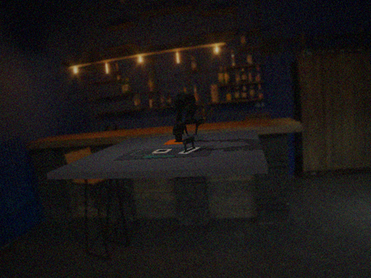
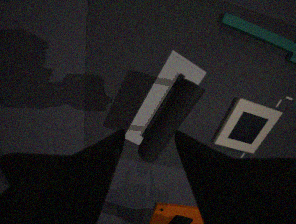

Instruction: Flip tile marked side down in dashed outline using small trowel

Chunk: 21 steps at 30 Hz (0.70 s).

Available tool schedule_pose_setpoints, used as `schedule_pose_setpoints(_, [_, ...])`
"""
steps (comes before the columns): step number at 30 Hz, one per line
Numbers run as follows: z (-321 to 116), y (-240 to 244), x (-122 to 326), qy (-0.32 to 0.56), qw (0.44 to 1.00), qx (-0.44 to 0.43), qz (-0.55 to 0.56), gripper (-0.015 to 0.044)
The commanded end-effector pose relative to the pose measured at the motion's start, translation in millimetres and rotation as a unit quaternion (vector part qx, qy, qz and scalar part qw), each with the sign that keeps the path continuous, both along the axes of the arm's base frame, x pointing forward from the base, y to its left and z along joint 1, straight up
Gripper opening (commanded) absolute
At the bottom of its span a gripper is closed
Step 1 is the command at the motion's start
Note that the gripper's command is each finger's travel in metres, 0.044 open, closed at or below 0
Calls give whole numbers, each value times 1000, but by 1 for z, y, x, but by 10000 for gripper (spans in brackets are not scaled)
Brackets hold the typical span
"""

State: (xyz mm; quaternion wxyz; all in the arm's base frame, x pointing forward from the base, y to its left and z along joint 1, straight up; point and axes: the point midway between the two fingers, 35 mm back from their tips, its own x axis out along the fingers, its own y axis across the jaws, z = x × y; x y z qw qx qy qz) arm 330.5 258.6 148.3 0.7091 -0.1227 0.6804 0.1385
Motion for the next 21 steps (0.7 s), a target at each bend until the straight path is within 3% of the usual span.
schedule_pose_setpoints(1, [0, -8, 1, 3, 997, -2, -74, 270])
schedule_pose_setpoints(11, [3, -20, 6, 6, 972, 3, -234, 270])
schedule_pose_setpoints(21, [-1, -20, 7, 6, 972, 3, -236, 270])
